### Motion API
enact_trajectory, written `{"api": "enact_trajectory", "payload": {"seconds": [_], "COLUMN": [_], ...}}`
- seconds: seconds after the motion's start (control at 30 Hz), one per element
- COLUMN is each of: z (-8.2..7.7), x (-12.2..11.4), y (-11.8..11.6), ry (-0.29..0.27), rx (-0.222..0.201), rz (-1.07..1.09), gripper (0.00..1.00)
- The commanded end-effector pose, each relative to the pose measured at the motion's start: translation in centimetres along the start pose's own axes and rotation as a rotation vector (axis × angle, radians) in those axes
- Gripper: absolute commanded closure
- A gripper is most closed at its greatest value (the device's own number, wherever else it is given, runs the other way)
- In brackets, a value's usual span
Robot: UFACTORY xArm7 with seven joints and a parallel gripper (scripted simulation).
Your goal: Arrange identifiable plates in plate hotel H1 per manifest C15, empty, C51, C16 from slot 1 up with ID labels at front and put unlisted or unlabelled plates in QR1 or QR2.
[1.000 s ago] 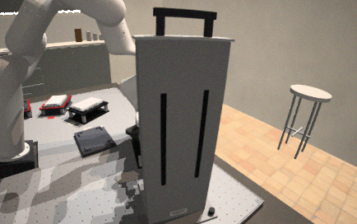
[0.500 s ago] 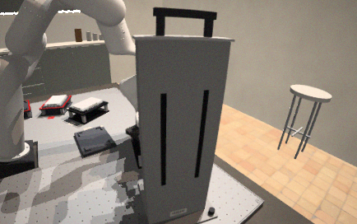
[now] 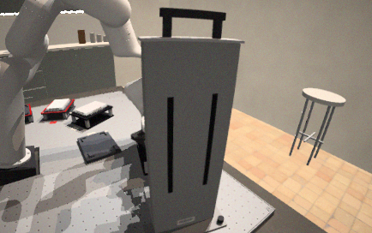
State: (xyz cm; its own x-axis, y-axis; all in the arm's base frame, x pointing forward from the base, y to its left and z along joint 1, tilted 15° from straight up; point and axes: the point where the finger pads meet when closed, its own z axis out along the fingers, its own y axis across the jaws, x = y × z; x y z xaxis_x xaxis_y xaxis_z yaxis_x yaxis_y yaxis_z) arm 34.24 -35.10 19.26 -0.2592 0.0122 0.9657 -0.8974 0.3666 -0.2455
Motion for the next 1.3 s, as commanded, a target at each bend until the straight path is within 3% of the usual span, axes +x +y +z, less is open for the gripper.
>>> {"api": "enact_trajectory", "payload": {"seconds": [0.0, 0.97, 1.27], "z": [0.0, 0.0, -1.5], "x": [0.1, 0.2, 0.2], "y": [-0.1, -0.1, -0.1], "ry": [0.001, 0.001, 0.001], "rx": [0.000, 0.000, 0.000], "rz": [0.003, 0.003, 0.003], "gripper": [1.00, 1.00, 1.00]}}
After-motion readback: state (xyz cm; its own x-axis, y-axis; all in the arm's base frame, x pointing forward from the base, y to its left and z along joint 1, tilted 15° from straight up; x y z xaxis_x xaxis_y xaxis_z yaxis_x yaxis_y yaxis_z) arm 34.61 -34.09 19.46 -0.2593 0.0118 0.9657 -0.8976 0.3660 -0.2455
